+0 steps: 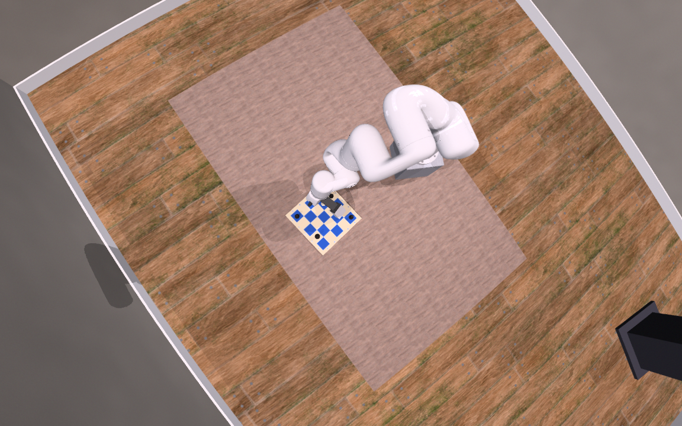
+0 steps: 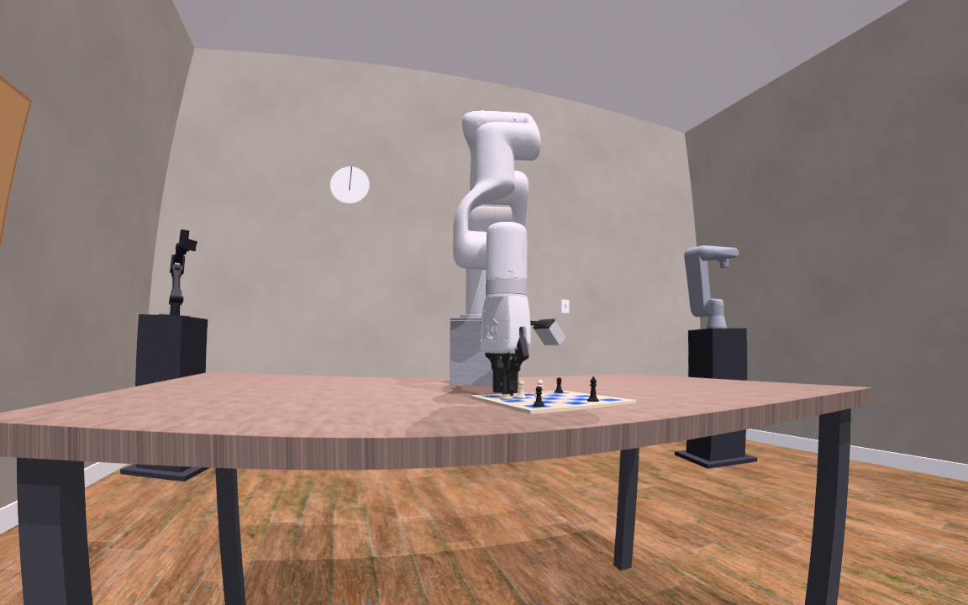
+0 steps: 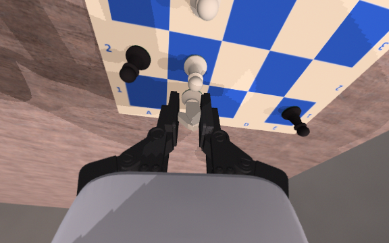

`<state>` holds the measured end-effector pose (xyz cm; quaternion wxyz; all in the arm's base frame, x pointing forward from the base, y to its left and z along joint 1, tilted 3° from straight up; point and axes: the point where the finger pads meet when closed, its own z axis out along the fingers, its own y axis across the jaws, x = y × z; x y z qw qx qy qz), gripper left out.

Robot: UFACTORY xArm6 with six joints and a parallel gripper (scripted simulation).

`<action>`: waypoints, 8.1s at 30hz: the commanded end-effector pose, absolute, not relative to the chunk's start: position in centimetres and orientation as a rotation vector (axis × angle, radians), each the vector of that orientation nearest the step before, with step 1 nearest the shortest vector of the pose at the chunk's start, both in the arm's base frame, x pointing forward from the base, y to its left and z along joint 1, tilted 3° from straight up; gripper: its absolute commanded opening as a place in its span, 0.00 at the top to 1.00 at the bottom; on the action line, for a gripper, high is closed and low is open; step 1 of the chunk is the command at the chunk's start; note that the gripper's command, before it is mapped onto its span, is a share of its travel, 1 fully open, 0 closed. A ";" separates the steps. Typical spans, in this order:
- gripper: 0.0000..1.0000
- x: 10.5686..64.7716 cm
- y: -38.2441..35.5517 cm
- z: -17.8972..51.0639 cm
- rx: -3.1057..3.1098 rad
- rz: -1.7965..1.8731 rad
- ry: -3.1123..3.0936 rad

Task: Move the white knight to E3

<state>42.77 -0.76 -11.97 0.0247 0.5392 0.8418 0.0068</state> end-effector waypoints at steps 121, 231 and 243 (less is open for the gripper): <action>1.00 50.9 9.8 -11.2 1.795 0.028 2.516; 1.00 50.7 9.8 -11.5 1.795 0.028 2.516; 1.00 50.7 9.8 -11.5 1.795 0.028 2.516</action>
